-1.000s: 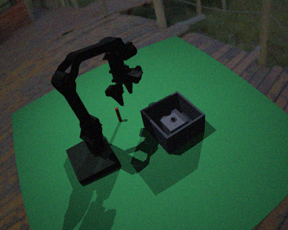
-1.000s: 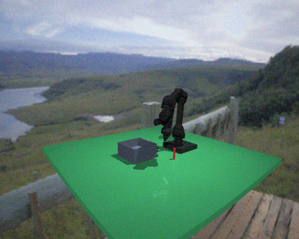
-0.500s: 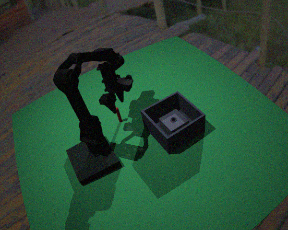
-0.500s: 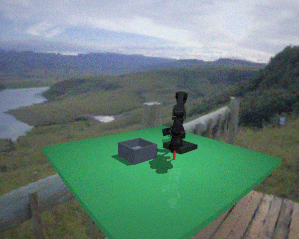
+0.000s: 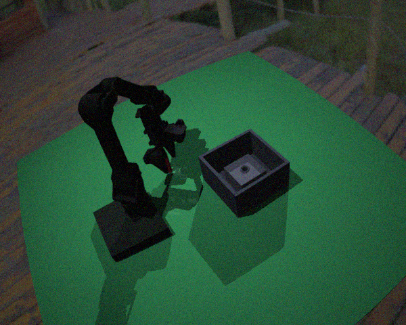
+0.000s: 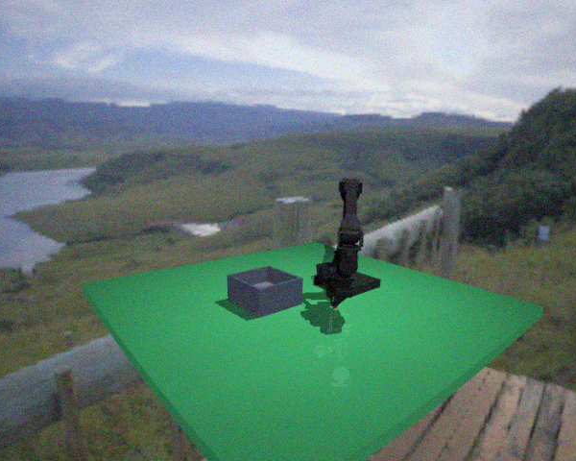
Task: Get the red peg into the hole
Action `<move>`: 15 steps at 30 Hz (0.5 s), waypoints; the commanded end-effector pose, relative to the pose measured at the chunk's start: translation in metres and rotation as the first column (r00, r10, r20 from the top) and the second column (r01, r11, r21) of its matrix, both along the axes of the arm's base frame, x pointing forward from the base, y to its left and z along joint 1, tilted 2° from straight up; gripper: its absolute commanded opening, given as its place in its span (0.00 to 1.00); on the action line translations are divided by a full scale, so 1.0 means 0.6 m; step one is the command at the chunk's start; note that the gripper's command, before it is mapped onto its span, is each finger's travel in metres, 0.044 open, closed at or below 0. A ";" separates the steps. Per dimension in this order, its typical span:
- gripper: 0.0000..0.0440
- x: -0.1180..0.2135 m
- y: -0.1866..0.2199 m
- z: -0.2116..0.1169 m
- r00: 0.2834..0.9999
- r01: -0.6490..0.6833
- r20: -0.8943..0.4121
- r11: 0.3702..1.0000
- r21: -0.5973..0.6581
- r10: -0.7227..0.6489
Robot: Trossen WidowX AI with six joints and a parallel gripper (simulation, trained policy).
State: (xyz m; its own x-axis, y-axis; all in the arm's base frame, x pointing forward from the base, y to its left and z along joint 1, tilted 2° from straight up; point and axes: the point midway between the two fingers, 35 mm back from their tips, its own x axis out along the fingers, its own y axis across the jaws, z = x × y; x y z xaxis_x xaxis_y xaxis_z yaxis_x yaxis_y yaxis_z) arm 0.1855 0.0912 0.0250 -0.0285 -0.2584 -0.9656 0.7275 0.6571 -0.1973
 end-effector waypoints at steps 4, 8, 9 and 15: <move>0.63 -0.011 -0.006 -0.028 0.999 -0.037 -0.031 0.999 -0.016 0.036; 0.40 -0.013 -0.008 -0.035 0.998 -0.037 -0.049 0.999 -0.020 0.036; 0.34 -0.014 -0.008 -0.036 0.998 -0.036 -0.054 0.999 -0.022 0.035; 0.00 -0.019 -0.014 -0.039 0.996 -0.036 -0.087 0.998 -0.045 0.032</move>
